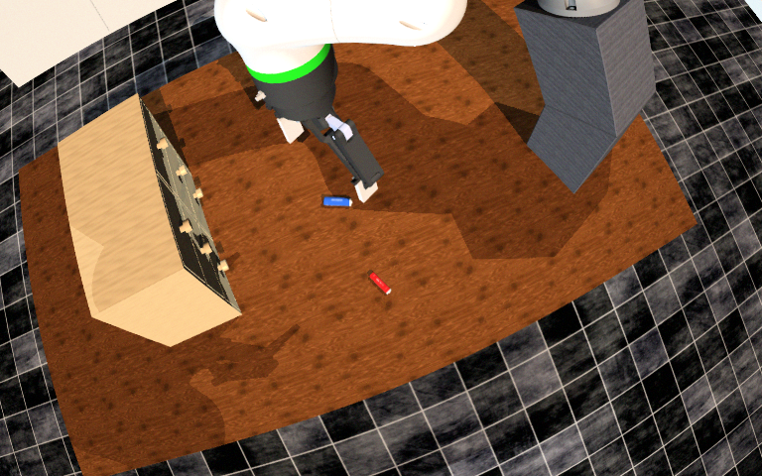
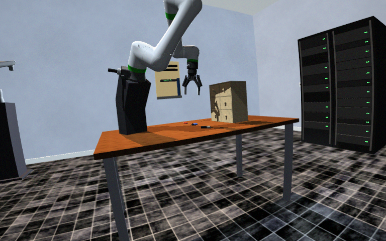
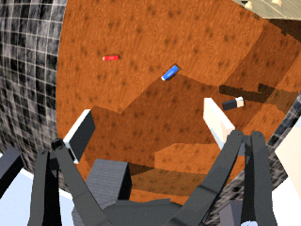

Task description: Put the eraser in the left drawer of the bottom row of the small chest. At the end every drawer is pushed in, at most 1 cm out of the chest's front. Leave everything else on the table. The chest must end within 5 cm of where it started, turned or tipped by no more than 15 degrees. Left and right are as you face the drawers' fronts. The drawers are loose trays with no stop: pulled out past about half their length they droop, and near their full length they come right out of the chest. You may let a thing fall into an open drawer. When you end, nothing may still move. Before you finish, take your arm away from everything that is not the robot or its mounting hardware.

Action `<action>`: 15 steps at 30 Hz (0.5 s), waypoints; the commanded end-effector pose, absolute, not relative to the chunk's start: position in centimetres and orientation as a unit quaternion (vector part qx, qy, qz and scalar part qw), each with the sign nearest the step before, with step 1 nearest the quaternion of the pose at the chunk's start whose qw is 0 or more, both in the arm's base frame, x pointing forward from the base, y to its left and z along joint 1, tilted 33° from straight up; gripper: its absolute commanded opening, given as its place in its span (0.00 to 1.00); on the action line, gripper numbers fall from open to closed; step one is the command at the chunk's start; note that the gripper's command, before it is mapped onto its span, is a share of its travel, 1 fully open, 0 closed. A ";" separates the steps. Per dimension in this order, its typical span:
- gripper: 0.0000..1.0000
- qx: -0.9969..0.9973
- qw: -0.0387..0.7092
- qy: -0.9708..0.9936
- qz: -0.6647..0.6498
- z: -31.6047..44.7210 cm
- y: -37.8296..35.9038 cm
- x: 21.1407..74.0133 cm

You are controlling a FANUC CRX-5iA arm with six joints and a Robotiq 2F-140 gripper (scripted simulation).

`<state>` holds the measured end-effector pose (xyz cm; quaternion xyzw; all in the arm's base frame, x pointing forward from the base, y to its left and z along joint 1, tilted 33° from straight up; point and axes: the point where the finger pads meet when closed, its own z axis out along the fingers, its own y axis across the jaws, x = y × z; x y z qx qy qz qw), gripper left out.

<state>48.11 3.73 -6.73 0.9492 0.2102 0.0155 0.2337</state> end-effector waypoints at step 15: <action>1.00 0.945 0.268 0.062 0.179 -8.1 2.9 50.8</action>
